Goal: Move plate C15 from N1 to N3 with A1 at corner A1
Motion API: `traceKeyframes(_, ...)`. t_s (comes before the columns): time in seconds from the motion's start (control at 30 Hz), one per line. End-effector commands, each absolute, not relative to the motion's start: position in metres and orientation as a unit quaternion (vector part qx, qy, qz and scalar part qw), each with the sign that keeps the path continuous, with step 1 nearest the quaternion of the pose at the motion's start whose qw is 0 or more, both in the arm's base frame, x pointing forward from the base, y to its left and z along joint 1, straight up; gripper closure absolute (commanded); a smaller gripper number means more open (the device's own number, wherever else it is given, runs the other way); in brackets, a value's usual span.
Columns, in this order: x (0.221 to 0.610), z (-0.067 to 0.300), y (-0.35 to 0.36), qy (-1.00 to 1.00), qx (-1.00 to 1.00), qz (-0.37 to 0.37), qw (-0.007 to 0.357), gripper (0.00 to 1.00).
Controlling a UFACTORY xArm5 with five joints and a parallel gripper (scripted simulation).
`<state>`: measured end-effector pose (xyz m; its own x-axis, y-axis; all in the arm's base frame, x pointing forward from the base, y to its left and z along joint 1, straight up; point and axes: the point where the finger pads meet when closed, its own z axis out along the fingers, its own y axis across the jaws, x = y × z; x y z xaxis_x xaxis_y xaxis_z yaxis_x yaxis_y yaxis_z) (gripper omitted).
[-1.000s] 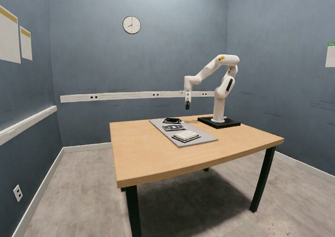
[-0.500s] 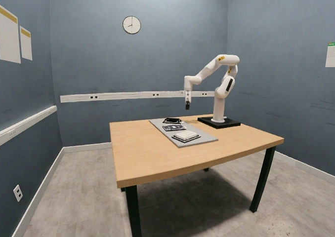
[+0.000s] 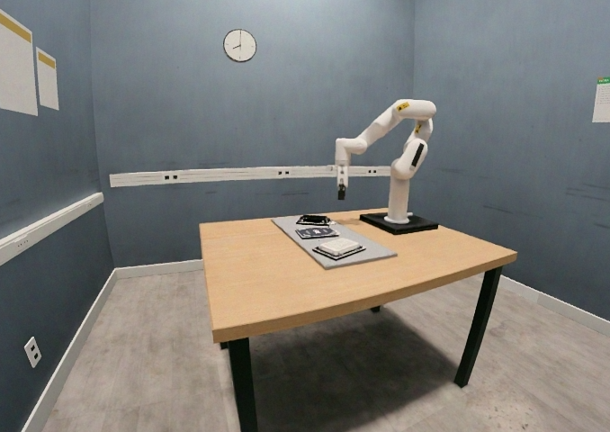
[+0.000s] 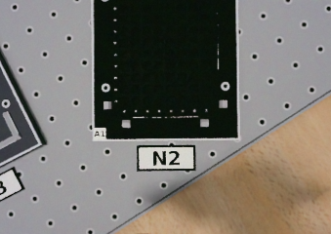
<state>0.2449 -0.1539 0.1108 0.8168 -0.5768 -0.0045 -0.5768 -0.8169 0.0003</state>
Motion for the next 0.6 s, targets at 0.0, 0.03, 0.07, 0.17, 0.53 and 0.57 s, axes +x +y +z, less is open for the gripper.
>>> traceKeyframes(0.0,0.246,0.112,-0.155,0.303,-0.953,0.001,-0.003,0.00)
traceKeyframes(0.03,0.248,0.112,-0.150,0.287,-0.958,0.001,-0.002,0.00)
traceKeyframes(0.07,0.250,0.112,-0.145,0.271,-0.963,0.001,-0.002,0.00)
traceKeyframes(0.17,0.255,0.112,-0.131,0.222,-0.975,0.001,-0.002,0.00)
traceKeyframes(0.53,0.272,0.112,-0.089,0.074,-0.997,0.001,-0.002,0.00)
traceKeyframes(0.57,0.274,0.112,-0.084,0.057,-0.998,0.001,-0.002,0.00)
